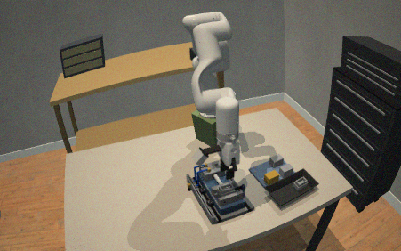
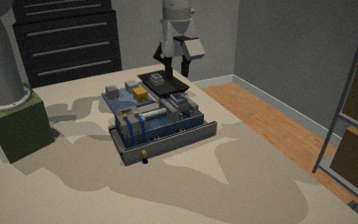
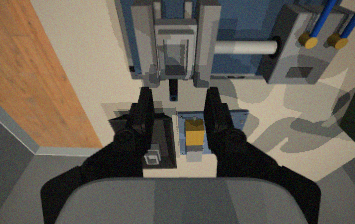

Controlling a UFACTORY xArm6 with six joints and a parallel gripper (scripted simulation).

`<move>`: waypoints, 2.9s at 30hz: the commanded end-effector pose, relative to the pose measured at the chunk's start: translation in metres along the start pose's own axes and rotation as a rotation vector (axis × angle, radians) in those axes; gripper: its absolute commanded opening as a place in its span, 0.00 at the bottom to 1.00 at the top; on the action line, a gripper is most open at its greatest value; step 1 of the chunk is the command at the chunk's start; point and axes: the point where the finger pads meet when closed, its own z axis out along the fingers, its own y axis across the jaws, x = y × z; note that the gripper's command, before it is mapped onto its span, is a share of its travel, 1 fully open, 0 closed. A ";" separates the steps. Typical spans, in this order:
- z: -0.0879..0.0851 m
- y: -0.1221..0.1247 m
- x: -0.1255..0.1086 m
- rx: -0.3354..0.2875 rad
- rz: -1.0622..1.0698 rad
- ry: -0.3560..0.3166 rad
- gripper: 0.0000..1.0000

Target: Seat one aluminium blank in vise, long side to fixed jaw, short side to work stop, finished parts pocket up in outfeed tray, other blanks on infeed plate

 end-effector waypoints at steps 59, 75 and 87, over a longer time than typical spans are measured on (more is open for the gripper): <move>0.025 -0.002 0.001 0.004 0.000 0.001 0.69; 0.050 -0.003 0.002 0.004 0.000 0.001 0.69; 0.060 -0.003 0.003 0.004 0.000 0.001 0.69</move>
